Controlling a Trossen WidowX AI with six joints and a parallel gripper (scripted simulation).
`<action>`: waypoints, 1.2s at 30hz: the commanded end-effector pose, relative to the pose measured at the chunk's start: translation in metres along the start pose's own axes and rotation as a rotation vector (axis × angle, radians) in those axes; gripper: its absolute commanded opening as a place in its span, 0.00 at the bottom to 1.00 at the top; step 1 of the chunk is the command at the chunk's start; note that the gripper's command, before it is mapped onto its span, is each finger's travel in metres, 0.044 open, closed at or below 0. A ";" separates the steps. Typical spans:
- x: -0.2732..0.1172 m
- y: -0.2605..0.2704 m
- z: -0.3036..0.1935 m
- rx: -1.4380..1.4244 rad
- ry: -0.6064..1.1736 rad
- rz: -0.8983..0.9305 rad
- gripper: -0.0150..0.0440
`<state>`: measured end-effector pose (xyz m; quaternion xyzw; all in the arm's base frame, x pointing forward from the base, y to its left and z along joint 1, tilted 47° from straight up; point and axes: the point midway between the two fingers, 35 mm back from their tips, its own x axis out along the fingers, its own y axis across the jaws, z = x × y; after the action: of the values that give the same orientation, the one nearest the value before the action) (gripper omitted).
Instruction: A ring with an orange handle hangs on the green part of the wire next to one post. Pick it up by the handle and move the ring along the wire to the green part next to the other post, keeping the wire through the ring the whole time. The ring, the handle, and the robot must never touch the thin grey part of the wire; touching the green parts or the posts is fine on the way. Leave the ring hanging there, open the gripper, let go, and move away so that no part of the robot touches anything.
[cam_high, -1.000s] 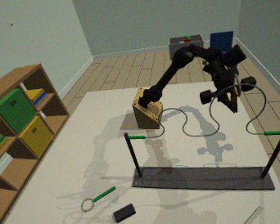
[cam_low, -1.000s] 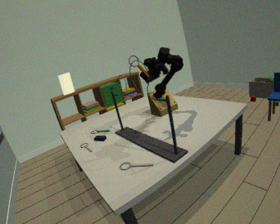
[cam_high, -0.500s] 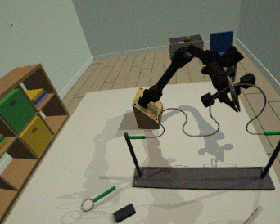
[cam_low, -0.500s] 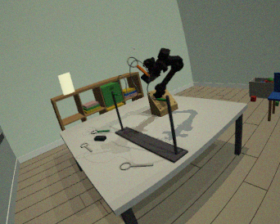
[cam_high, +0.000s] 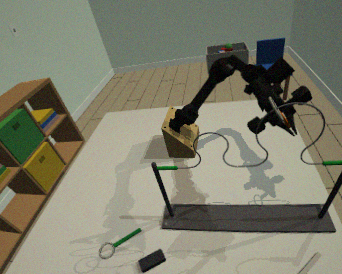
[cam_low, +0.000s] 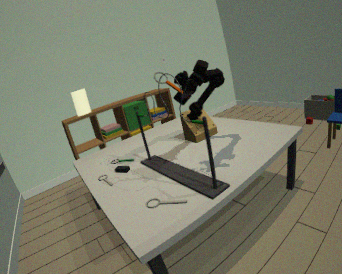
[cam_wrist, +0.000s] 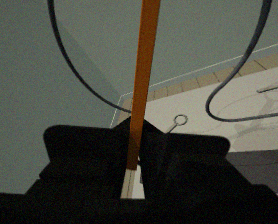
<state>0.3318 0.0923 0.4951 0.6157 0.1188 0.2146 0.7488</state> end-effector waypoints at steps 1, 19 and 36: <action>0.000 0.002 0.000 0.054 -0.009 0.030 0.00; 0.000 0.010 0.001 0.249 -0.035 0.141 0.00; -0.001 0.017 0.004 0.433 -0.059 0.245 0.00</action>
<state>0.3299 0.0922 0.5114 0.7627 0.0709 0.2532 0.5909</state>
